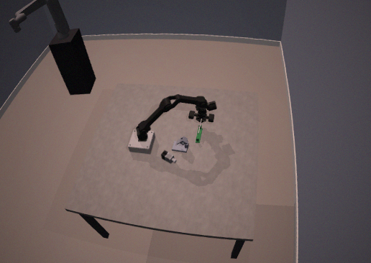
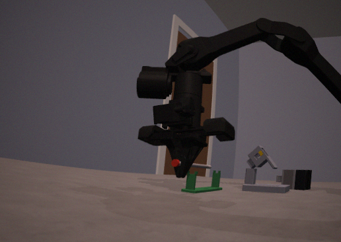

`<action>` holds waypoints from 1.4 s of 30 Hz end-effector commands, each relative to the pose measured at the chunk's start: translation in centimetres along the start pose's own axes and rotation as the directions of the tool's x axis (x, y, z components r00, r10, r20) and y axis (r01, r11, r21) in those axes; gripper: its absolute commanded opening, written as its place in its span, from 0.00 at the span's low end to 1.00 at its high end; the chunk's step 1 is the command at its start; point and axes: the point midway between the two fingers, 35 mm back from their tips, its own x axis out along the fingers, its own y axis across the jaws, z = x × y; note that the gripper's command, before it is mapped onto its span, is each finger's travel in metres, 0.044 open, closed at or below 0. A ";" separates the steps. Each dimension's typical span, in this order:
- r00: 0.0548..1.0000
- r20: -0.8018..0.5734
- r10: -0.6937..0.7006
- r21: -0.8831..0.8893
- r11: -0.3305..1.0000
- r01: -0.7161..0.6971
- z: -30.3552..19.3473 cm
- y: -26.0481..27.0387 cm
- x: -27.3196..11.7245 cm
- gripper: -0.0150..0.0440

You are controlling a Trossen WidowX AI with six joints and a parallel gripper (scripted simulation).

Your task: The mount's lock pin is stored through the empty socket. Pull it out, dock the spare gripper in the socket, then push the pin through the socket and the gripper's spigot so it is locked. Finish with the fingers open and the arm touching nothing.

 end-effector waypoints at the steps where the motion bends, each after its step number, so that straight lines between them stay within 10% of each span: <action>1: 1.000 -0.001 0.002 0.003 1.000 -0.002 -0.2 0.1 0.8 0.25; 20: 1.000 -0.001 0.001 0.003 1.000 -0.001 -0.2 0.1 0.9 0.25; 28: 1.000 -0.001 0.001 0.000 1.000 -0.001 -0.2 0.1 0.9 0.59; 42: 1.000 -0.008 0.016 0.003 1.000 -0.016 -0.1 0.6 -1.1 0.59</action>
